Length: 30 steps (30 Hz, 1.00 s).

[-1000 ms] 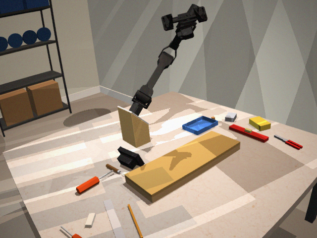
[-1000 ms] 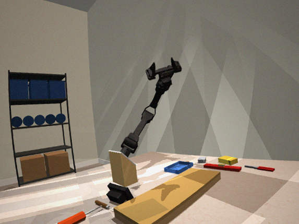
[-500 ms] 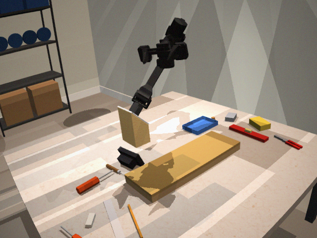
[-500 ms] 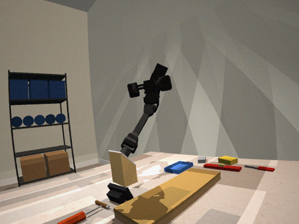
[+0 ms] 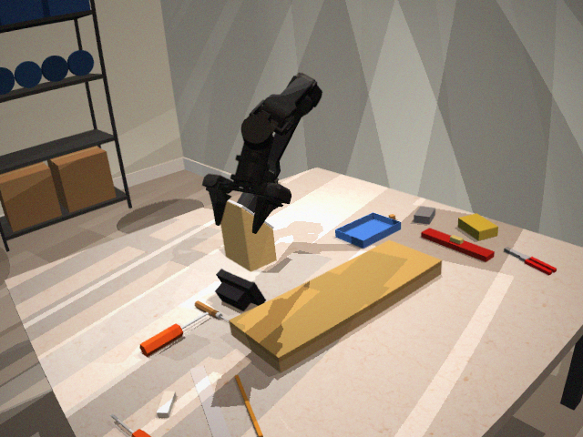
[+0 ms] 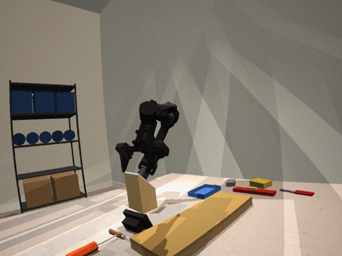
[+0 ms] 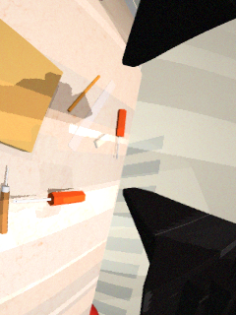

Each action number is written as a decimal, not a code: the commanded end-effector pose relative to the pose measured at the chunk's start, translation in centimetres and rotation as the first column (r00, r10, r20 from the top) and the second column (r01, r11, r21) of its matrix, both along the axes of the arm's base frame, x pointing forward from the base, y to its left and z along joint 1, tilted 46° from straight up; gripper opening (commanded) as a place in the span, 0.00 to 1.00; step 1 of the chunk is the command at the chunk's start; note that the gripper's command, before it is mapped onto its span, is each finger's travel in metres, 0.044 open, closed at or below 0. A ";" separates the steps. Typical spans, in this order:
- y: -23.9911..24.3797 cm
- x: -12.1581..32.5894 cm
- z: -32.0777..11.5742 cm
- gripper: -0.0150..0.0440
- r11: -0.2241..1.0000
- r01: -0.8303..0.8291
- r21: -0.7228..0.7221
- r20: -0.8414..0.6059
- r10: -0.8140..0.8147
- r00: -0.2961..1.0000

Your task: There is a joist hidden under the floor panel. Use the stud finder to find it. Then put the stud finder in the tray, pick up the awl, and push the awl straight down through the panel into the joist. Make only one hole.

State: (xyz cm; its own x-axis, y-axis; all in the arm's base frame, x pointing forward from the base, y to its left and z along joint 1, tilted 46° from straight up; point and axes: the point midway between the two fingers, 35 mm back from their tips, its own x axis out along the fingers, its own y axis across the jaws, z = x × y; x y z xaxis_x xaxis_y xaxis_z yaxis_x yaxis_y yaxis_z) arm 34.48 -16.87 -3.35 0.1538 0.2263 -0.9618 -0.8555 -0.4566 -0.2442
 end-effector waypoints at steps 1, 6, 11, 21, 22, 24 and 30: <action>3.1 -4.0 -5.4 1.00 0.978 -0.001 0.206 -0.143 0.031 0.989; 7.4 -9.0 -9.8 1.00 0.896 0.065 0.440 -0.284 0.070 0.956; 10.4 -12.3 -11.6 1.00 0.806 0.143 0.574 -0.365 0.095 0.926; 10.2 -12.4 -11.7 1.00 0.807 0.143 0.573 -0.365 0.095 0.926; 10.1 -12.5 -11.8 1.00 0.807 0.143 0.573 -0.365 0.095 0.926; 9.9 -12.8 -12.0 1.00 0.807 0.143 0.573 -0.365 0.095 0.926; 9.7 -13.0 -12.3 1.00 0.807 0.143 0.573 -0.366 0.095 0.926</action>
